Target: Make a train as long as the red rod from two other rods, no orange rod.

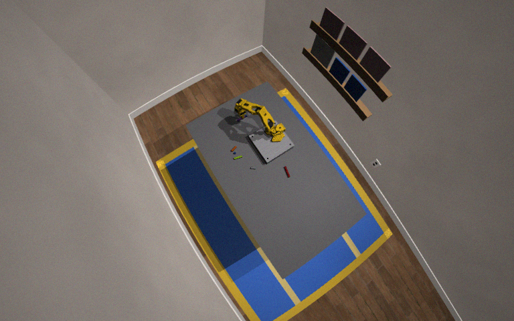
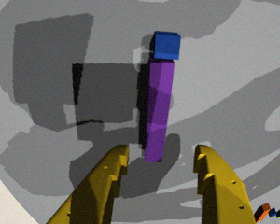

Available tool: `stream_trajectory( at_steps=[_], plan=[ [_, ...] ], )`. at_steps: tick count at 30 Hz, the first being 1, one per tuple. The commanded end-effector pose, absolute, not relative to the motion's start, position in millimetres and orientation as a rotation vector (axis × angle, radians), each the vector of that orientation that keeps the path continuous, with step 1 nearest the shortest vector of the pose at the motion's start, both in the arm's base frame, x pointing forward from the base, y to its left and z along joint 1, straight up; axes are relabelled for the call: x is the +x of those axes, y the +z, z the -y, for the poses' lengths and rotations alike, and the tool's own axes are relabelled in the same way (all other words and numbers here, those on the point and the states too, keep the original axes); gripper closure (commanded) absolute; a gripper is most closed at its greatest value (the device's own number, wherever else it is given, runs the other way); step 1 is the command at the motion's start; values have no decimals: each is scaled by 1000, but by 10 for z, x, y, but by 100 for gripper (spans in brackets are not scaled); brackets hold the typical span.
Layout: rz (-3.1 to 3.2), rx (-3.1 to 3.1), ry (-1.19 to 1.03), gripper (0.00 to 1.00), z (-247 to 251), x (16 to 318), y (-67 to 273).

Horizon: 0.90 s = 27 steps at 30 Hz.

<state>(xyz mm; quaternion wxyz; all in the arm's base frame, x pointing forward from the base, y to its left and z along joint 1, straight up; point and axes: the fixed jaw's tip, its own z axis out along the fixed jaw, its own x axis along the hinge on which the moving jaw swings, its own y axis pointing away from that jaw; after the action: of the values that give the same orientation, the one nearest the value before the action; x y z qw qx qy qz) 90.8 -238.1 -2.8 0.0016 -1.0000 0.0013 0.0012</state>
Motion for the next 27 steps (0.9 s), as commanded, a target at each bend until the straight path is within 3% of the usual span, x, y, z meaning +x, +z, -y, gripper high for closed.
stream_trajectory(
  at_steps=[1, 27],
  plan=[
    [0, -3157, -9, 83, 2412, 903, 80],
    [-1, -3157, -9, 83, 2403, 898, 285]
  ],
)
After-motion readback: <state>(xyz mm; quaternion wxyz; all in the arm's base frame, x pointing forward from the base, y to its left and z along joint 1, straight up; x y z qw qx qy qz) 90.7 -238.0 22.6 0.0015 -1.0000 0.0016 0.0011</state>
